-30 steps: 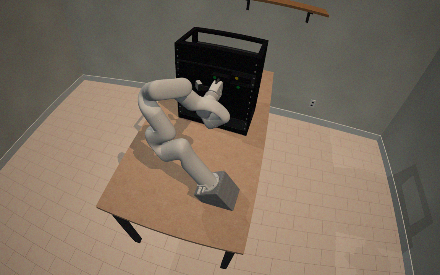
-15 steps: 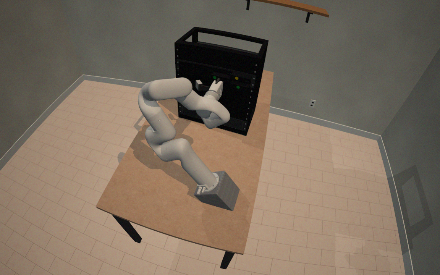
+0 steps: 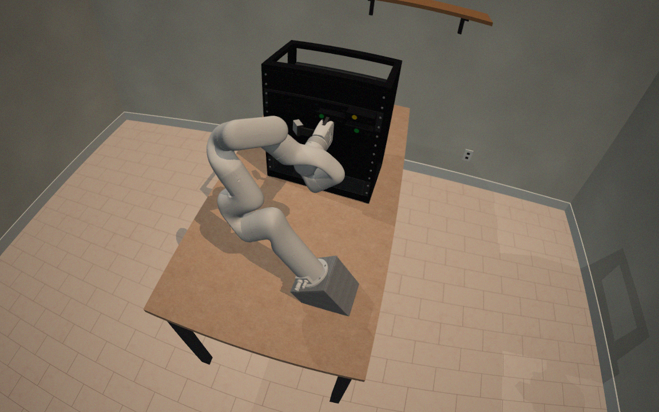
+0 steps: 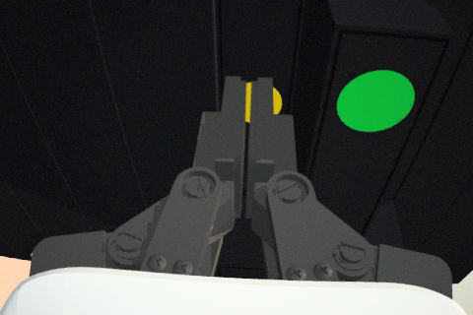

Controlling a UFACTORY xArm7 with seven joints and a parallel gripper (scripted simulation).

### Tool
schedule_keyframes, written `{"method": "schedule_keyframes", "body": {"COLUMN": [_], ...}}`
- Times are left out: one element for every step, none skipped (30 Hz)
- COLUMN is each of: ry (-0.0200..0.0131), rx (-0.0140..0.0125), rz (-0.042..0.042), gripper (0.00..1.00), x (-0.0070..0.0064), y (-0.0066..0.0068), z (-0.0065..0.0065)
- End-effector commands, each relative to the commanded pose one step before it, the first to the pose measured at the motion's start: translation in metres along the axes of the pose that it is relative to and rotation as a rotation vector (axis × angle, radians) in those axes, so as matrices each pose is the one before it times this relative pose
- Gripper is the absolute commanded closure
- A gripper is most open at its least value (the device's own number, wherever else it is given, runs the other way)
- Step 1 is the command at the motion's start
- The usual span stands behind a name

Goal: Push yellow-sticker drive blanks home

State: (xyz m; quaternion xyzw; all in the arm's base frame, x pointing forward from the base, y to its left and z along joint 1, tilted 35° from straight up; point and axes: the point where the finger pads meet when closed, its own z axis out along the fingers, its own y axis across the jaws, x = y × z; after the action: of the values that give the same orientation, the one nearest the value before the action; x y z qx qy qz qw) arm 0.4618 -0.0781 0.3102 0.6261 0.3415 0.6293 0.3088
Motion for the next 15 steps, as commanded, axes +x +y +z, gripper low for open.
{"method": "schedule_keyframes", "body": {"ry": [-0.00120, 0.00000, 0.00000, 0.00000, 0.00000, 0.00000, 0.00000, 0.00000, 0.00000, 0.00000, 0.00000, 0.00000, 0.00000, 0.00000, 0.00000], "rx": [-0.00295, 0.00000, 0.00000, 0.00000, 0.00000, 0.00000, 0.00000, 0.00000, 0.00000, 0.00000, 0.00000, 0.00000, 0.00000, 0.00000, 0.00000], "rz": [-0.00006, 0.00001, 0.00000, -0.00001, 0.00000, 0.00000, 0.00000, 0.00003, -0.00003, 0.00001, 0.00001, -0.00002, 0.00000, 0.00000, 0.00000], "gripper": [1.00, 1.00, 1.00, 1.00, 1.00, 1.00, 1.00, 1.00, 1.00, 1.00, 1.00, 1.00, 1.00, 1.00, 1.00], "x": [-0.00062, 0.00001, 0.00000, 0.00000, 0.00000, 0.00000, 0.00000, 0.00001, 0.00000, 0.00001, 0.00001, 0.00000, 0.00000, 0.00000, 0.00000], "y": [0.00123, 0.00000, 0.00000, 0.00001, 0.00000, 0.00000, 0.00000, 0.00000, 0.00001, 0.00000, 0.00000, 0.00001, 0.00000, 0.00000, 0.00000], "z": [-0.00946, -0.00420, -0.00494, -0.00565, 0.00000, 0.00000, -0.00628, -0.00666, -0.00664, -0.00651, -0.00625, -0.00588, -0.00546, -0.00498, -0.00446]}}
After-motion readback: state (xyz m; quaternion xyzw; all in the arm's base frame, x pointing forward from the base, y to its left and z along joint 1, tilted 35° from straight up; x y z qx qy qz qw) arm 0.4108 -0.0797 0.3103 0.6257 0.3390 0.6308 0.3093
